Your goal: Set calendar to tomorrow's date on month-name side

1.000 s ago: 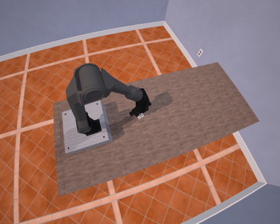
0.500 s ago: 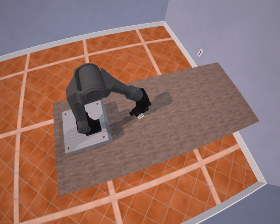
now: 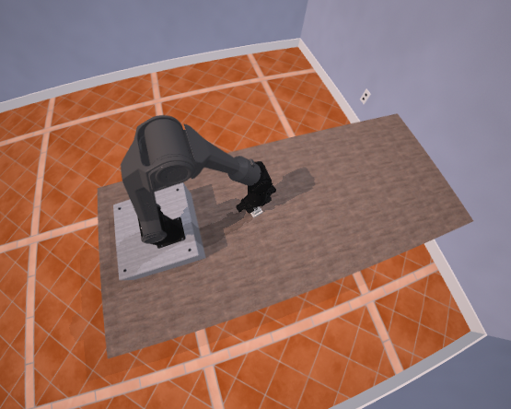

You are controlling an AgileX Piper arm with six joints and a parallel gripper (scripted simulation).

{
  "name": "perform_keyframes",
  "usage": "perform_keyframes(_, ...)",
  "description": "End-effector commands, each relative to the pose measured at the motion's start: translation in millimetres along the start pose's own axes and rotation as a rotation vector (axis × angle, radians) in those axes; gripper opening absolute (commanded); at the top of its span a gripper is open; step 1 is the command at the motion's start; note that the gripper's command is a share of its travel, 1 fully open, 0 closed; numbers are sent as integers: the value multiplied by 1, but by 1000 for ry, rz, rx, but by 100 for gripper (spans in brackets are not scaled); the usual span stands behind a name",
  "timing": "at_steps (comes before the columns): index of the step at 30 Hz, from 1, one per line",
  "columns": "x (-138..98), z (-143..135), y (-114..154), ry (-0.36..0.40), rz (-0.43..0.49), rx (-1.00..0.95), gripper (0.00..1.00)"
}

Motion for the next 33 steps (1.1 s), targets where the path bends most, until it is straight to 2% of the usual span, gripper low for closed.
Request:
perform_keyframes(1,3,1,0,-4,-1,2,61)
perform_keyframes(20,26,1,0,-3,0,1,61)
perform_keyframes(33,28,1,0,-2,0,1,61)
Point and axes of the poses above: the point where the finger pads meet when closed, its own x axis out along the fingers, its own z axis across the jaws, y = z × x, the point moved 6 cm from there along -x, back along the fingers, and after that the axes turned 6 degrees about -x, right-handed, at the moved point
